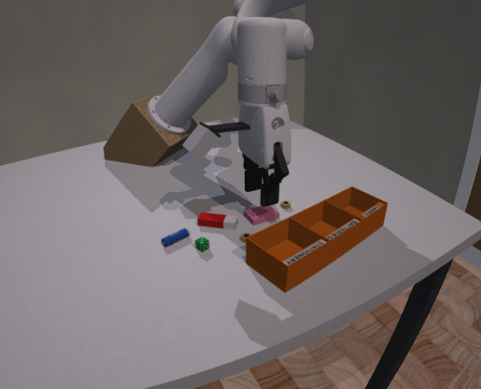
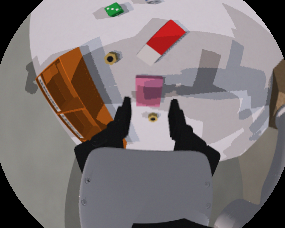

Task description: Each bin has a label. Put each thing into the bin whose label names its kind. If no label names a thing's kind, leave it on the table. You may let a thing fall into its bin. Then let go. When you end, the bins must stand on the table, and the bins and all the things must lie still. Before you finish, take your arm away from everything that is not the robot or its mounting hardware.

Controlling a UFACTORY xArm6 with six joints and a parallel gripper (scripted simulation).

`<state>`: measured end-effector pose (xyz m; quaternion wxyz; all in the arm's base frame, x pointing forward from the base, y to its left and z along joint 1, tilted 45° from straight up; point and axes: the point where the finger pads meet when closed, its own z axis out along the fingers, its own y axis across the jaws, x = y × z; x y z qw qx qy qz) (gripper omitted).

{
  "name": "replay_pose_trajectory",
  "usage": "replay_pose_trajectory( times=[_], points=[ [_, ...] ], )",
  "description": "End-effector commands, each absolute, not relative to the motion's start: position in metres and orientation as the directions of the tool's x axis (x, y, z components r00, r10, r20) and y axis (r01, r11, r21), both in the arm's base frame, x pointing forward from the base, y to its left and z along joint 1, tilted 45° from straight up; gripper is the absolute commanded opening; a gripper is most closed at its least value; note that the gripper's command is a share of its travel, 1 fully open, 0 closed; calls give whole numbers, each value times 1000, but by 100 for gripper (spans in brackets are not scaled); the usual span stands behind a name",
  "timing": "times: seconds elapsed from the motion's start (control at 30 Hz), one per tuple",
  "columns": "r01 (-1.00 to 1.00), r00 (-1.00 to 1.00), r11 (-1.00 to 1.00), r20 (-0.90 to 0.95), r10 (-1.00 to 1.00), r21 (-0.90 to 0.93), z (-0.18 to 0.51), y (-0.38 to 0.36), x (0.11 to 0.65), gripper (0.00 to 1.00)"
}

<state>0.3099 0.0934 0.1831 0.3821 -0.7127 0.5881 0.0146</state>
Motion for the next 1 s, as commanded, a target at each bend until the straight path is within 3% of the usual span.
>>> replay_pose_trajectory(
  times=[0.0,0.97],
  points=[
    [-846,309,-14,-469,-827,-533,177,100,319,56],
    [-846,309,-14,-469,-827,-533,161,112,328,56]
  ],
)
